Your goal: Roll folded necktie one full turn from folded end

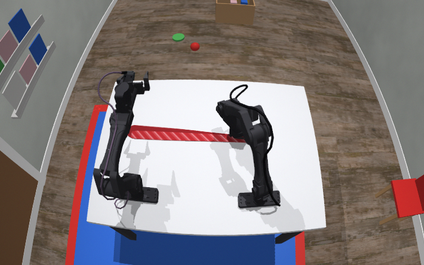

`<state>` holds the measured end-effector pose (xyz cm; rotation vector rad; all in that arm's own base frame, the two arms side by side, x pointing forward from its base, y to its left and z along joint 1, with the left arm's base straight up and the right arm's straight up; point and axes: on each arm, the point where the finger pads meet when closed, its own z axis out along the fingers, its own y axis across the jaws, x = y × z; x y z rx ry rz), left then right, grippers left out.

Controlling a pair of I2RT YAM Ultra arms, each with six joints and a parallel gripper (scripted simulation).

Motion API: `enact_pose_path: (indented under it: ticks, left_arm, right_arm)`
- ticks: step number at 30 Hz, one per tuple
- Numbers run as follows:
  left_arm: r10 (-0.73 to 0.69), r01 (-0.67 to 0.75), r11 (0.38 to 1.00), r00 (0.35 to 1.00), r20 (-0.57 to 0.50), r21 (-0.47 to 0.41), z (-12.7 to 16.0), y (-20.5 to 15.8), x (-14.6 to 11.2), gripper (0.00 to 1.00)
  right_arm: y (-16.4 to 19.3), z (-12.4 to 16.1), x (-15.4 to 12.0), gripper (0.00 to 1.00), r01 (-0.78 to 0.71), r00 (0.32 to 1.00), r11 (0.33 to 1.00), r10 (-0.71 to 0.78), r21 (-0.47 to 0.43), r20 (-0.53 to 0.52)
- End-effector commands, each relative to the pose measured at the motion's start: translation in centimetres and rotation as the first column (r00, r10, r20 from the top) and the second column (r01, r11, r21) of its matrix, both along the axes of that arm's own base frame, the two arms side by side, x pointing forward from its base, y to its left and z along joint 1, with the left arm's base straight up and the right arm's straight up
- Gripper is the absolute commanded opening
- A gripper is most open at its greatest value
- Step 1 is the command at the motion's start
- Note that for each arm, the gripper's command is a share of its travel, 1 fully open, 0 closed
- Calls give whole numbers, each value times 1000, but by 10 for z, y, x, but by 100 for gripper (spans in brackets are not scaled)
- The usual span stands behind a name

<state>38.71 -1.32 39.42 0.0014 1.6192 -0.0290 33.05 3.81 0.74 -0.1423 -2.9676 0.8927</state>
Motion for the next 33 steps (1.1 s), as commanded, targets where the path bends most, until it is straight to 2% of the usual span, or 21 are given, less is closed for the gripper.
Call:
enact_pose_path:
  ticks: [1,17,33]
  left_arm:
    - [1,-1,1000,999,45,-14,21,3,-4,100]
    - [1,-1,1000,999,45,-14,21,3,-4,100]
    - [1,-1,1000,999,45,-14,21,3,-4,100]
  right_arm:
    - [8,23,12,21,-4,999,999,2,46,52]
    - [23,42,13,21,-32,998,986,22,166,64]
    - [23,42,13,21,-32,998,986,22,166,64]
